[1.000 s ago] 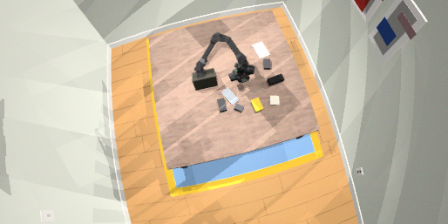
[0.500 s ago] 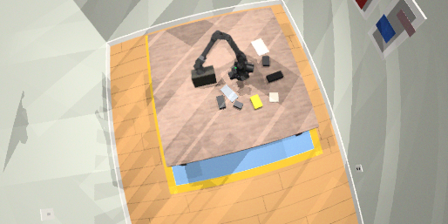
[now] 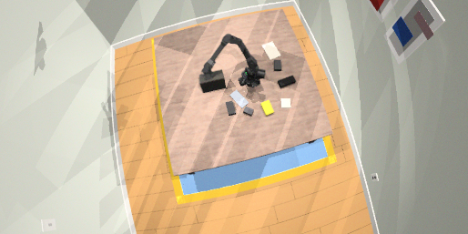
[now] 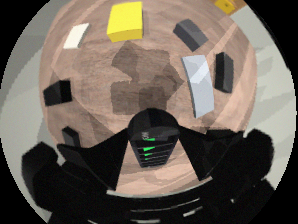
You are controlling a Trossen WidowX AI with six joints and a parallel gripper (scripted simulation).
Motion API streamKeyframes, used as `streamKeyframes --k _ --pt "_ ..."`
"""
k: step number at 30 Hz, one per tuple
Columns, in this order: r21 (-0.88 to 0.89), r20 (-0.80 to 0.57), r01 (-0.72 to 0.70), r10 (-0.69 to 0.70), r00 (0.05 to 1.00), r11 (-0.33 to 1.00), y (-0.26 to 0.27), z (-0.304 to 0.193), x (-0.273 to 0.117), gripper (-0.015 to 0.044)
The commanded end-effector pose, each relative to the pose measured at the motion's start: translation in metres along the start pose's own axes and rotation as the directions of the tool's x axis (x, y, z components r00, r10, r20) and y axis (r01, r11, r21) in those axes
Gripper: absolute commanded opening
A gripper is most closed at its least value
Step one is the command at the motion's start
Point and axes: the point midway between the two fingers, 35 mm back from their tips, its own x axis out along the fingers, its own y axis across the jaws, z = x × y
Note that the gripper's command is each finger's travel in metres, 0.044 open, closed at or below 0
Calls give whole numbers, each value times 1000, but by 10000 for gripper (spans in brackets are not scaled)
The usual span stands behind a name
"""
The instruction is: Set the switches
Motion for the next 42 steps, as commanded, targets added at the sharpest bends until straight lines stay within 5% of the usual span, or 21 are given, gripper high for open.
streamKeyframes --k 1,42 --pt "3 -13 -1 1 1000 1000 1 -2 4 337" --pt "0 -7 1 -1 1000 1000 1 9 27 337"
